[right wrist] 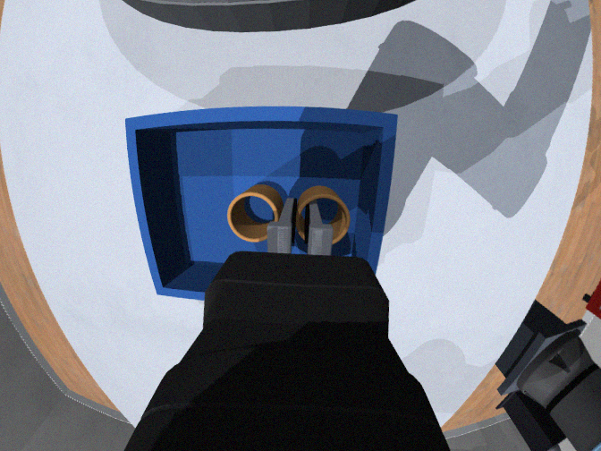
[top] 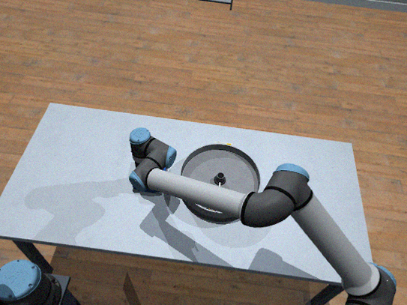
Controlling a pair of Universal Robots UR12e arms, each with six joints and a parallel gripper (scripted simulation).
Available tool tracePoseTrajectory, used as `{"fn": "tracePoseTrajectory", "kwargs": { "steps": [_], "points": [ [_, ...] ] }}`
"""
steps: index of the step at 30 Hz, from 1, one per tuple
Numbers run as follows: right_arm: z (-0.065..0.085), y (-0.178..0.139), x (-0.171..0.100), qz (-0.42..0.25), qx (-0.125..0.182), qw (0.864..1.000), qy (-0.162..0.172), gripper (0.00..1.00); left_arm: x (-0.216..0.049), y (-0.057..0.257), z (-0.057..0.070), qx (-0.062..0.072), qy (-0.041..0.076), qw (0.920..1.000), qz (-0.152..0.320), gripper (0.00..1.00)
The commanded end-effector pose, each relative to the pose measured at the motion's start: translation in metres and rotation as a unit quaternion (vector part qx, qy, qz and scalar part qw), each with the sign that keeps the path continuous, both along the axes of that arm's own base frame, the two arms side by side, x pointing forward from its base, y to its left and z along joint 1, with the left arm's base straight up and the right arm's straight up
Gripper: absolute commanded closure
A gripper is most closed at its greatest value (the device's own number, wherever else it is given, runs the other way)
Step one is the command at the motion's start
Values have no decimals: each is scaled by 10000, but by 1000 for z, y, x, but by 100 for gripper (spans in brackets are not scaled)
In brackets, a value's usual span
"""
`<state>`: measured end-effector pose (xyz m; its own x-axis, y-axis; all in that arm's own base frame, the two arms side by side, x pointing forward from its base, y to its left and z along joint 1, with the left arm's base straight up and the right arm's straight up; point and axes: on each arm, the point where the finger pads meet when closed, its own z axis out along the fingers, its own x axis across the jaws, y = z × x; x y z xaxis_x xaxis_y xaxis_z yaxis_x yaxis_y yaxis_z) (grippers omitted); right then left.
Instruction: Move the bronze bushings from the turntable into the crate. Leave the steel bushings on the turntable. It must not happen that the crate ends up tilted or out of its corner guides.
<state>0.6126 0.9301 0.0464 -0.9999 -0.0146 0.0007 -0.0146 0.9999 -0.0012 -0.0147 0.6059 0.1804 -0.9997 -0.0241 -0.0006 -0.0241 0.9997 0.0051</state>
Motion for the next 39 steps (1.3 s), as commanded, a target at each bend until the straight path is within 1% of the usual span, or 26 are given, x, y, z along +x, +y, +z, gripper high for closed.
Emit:
{"fn": "tracePoseTrajectory", "kwargs": {
  "steps": [1, 21, 39],
  "points": [
    [3, 2, -2, 5, 18, 10000, -8, 100, -2, -2, -3, -25, 2, 10000, 15, 0],
    [2, 2, -2, 5, 18, 10000, -8, 100, -2, -2, -3, -25, 2, 10000, 15, 0],
    [-5, 2, -2, 6, 5, 10000, -2, 100, -2, -2, -3, -25, 2, 10000, 15, 0]
  ]
}}
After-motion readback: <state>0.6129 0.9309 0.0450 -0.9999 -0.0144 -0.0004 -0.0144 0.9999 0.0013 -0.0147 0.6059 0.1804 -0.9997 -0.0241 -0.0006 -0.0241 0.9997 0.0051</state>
